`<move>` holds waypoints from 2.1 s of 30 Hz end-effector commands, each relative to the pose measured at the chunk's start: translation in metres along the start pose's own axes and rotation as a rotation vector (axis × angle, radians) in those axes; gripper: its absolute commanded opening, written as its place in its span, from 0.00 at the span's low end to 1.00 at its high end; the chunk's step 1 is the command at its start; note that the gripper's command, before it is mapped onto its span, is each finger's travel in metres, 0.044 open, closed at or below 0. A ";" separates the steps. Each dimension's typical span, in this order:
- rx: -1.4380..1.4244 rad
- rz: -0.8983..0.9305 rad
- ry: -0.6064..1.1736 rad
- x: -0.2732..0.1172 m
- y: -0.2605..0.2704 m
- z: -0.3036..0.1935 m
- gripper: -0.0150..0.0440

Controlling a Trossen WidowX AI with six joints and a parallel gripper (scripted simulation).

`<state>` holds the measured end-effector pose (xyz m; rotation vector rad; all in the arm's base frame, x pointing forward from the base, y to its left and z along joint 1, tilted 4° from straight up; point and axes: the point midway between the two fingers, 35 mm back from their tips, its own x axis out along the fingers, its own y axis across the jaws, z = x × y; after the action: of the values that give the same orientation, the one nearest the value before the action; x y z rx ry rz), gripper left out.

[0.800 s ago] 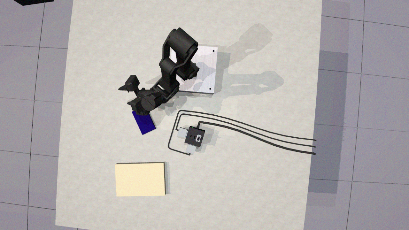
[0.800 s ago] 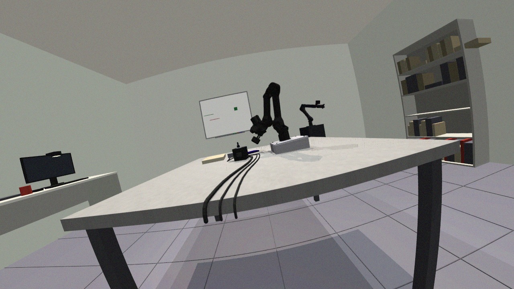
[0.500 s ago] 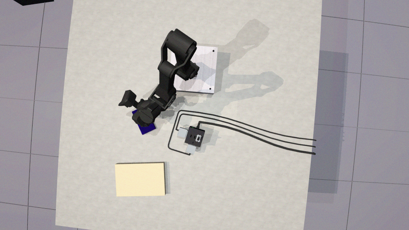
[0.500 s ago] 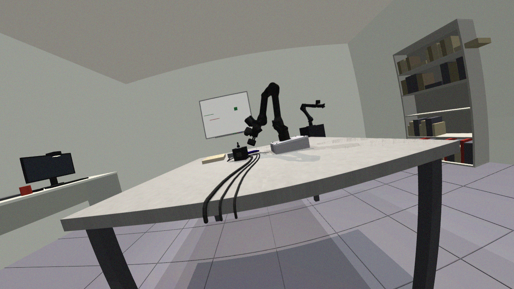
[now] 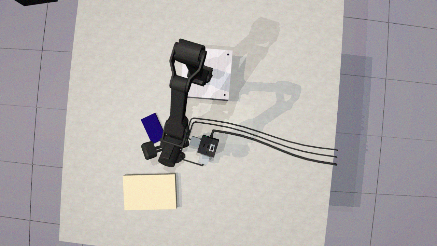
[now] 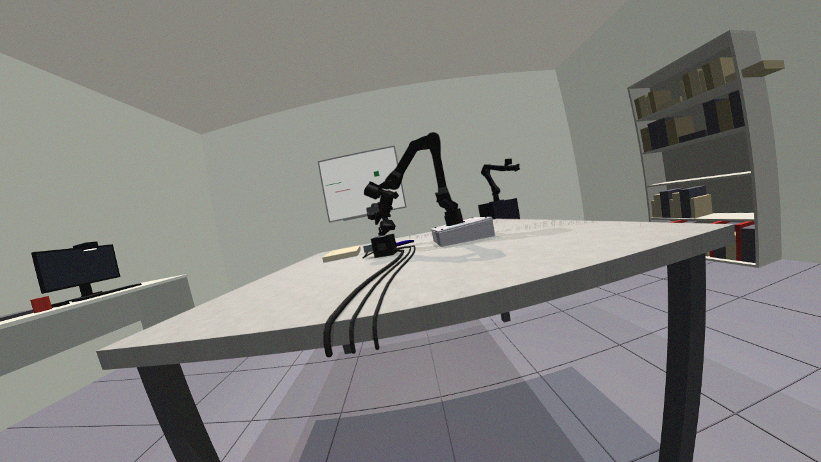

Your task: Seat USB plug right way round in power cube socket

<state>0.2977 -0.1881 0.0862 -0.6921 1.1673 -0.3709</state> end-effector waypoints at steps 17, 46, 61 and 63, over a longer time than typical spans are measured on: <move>-0.863 0.725 -0.179 -0.151 0.118 0.089 1.00; -0.863 0.725 -0.179 -0.140 0.128 0.086 1.00; -0.863 0.725 -0.179 -0.129 0.137 0.084 1.00; -0.863 0.725 -0.179 -0.129 0.138 0.084 1.00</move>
<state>0.3188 0.0160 0.1099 -0.9480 1.2939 0.8260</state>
